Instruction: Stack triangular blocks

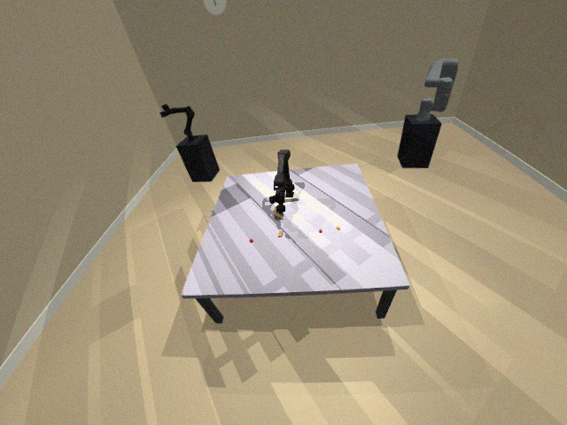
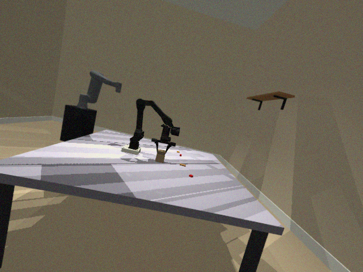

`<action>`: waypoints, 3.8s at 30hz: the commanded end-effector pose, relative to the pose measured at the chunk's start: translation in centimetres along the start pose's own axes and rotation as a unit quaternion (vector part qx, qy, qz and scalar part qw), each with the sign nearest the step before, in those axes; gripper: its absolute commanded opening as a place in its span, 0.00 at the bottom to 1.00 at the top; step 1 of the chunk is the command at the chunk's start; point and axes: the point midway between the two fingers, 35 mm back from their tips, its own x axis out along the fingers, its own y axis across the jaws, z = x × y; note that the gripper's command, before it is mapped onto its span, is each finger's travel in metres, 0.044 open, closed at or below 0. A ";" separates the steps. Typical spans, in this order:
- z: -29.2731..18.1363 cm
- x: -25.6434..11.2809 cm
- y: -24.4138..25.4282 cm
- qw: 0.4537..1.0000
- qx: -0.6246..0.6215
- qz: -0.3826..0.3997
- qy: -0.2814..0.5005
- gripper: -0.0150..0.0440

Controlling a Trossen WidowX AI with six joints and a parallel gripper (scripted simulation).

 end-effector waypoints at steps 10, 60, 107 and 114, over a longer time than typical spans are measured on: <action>0.3 0.8 0.0 1.000 0.000 0.001 -0.004 0.25; 0.5 2.2 -0.1 1.000 -0.003 -0.003 -0.003 0.25; 0.5 2.4 -0.1 1.000 -0.001 -0.004 0.000 1.00; 0.6 0.7 0.3 1.000 -0.001 -0.003 0.000 1.00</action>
